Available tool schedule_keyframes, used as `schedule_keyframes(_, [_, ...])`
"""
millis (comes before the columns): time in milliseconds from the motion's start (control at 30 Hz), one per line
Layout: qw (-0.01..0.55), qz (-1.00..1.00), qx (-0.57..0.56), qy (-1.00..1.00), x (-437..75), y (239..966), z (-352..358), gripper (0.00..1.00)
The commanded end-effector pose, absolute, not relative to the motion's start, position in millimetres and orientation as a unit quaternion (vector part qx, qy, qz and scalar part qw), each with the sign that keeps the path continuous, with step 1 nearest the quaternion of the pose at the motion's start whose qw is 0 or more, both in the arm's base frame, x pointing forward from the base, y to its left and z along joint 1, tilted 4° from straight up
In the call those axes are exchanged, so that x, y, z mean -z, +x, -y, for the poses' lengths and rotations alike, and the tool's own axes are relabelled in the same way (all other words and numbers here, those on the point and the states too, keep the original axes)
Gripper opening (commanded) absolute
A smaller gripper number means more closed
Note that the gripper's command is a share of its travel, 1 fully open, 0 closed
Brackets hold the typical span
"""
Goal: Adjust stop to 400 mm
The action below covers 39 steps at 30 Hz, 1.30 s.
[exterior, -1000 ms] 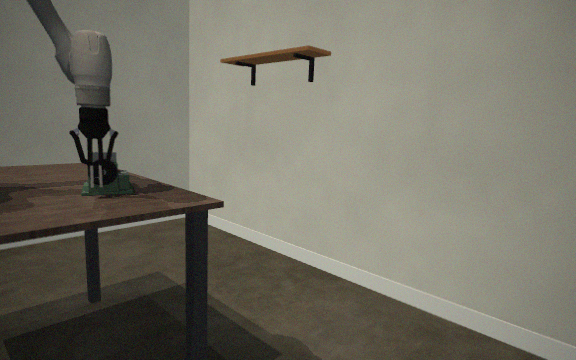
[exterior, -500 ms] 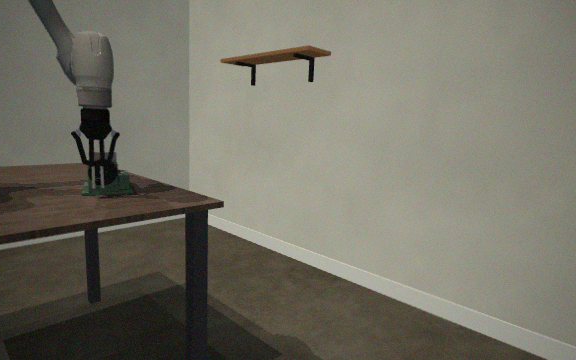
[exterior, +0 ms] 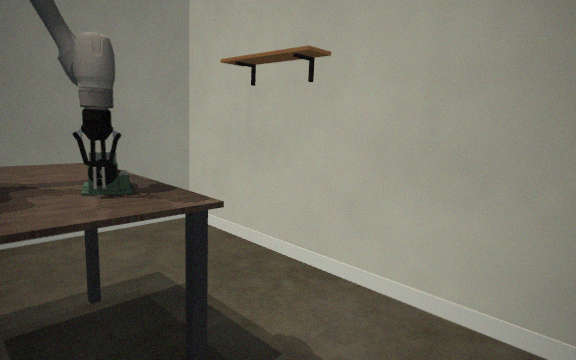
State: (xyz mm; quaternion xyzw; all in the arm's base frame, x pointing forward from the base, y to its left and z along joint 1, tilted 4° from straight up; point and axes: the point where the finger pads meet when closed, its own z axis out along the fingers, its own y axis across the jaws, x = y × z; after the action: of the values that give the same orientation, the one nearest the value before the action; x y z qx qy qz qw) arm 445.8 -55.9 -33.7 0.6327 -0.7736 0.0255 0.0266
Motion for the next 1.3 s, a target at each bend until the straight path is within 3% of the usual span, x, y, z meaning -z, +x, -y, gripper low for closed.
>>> schedule_keyframes(0, [0.026, 0.774, -0.026, 0.633, 34.1, 446.9, 56.1, 0.04])
schedule_keyframes(1267, [0.026, 0.774, -0.026, 0.633, 35.4, 453.9, 57.6, 0.04])
